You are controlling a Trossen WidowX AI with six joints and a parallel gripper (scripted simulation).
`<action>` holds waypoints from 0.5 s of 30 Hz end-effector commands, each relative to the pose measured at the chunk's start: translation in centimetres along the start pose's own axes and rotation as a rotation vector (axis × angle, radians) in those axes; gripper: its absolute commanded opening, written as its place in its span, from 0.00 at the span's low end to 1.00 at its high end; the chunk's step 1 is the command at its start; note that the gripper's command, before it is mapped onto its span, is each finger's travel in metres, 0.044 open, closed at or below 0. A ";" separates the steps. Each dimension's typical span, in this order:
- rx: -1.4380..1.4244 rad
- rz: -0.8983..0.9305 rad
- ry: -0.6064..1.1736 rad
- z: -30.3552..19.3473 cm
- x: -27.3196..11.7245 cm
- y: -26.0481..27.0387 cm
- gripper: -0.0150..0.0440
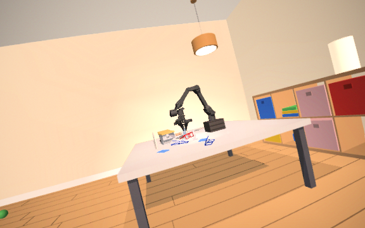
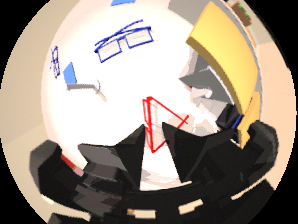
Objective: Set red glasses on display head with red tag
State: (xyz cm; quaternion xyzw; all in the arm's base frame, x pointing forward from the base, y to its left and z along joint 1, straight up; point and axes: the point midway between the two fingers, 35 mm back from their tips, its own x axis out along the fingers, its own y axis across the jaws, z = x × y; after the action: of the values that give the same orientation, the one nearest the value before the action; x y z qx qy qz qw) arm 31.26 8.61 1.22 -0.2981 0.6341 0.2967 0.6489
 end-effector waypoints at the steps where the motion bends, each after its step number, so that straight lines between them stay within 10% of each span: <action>1: 0.004 -0.006 0.001 0.0 0.2 -0.1 0.46; 15: 0.004 -0.006 0.001 0.2 2.4 0.1 0.46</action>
State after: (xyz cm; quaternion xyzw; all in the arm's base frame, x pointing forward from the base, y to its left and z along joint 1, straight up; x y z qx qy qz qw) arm 31.51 8.89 -0.50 -0.2982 0.6317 0.2958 0.6516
